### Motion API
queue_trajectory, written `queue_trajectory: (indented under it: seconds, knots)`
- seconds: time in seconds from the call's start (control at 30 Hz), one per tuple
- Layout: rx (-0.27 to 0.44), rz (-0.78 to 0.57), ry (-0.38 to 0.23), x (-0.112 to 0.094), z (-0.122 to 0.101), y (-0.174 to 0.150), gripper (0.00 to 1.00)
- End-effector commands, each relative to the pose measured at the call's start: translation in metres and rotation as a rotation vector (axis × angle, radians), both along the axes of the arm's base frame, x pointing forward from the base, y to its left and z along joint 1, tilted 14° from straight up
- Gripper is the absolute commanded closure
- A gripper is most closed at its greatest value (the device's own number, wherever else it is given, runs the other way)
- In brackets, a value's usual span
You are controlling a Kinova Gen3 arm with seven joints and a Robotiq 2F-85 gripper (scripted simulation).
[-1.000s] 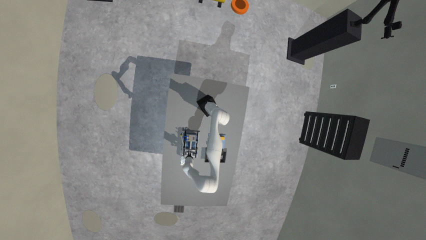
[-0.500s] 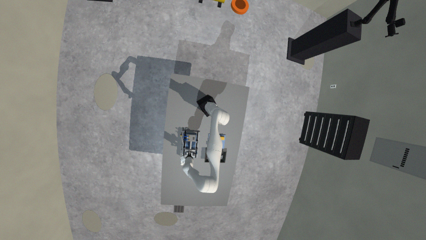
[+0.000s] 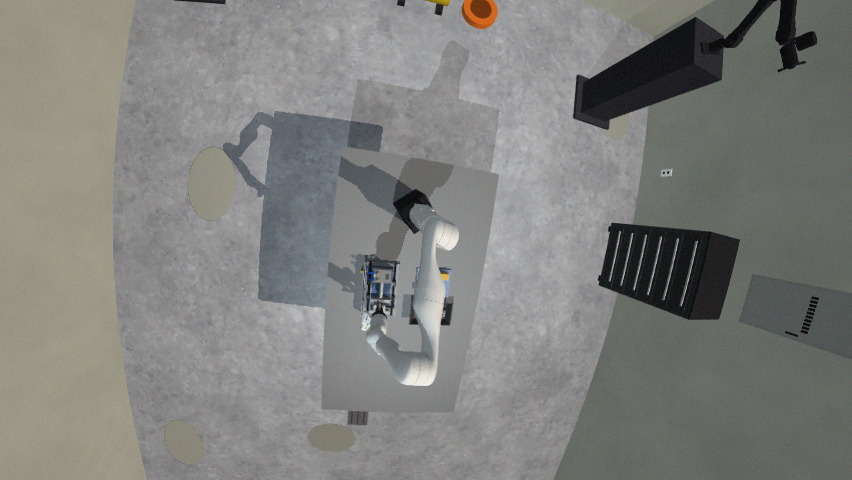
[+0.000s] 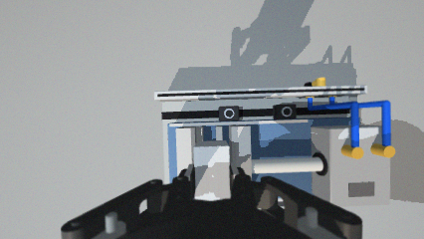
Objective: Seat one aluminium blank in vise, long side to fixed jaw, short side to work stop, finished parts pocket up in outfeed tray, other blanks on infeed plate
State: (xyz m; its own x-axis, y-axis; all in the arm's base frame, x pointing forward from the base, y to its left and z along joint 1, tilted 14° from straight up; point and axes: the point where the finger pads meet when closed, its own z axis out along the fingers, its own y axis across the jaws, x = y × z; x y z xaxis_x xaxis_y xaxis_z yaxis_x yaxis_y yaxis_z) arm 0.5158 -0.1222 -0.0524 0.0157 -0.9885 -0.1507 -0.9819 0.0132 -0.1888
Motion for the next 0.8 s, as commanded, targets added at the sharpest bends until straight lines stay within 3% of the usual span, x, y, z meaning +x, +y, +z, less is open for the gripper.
queue_trajectory:
  seconds: [0.0,0.77]
  knots:
    - [-0.001,0.001,-0.002,0.001,0.0012,0.0005,1.0]
    - [-0.001,0.001,-0.002,0.0017,0.0016,0.0025,1.0]
